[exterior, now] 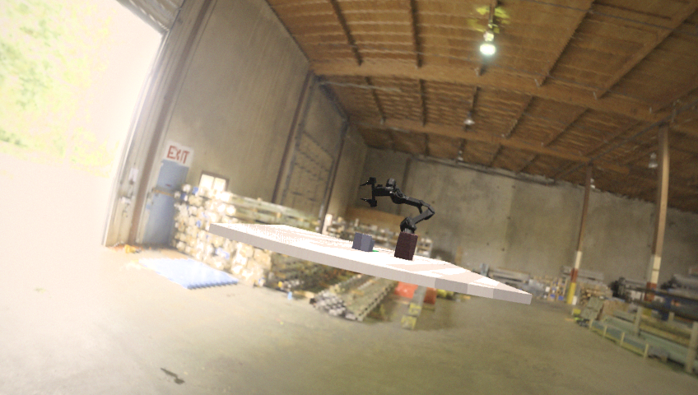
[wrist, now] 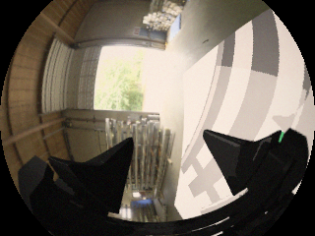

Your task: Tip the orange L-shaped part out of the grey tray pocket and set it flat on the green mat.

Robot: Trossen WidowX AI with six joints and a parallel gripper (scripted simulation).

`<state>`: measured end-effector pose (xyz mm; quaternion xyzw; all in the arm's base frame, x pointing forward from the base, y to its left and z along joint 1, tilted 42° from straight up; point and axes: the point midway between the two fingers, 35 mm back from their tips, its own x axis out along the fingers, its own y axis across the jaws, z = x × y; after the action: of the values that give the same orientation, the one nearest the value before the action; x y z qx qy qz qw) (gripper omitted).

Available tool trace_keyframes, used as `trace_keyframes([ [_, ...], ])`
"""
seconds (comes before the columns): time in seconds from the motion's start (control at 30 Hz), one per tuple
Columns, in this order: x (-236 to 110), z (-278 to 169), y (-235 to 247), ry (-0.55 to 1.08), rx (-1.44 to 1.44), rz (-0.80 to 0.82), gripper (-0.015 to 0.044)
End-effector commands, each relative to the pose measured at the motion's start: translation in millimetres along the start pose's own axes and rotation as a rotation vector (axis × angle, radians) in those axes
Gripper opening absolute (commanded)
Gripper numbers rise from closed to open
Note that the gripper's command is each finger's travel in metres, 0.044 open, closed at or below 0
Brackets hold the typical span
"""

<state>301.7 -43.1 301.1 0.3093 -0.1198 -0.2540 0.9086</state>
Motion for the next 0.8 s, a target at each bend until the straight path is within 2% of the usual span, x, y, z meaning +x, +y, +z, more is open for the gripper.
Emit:
trace_keyframes([
  [0.0,1,-3,0,0.01,-0.007,-0.003,0.0374],
  [0.1,8,-29,2,0.099,-0.066,-0.028,0.0295],
  [0.23,16,-93,-1,0.319,-0.221,-0.102,0.019],
  [0.27,15,-110,-3,0.376,-0.262,-0.124,0.018],
  [0.53,-13,-223,-43,0.791,-0.606,-0.341,0.018],
  [0.77,-62,-279,-93,1.075,-0.942,-0.598,0.018],
])
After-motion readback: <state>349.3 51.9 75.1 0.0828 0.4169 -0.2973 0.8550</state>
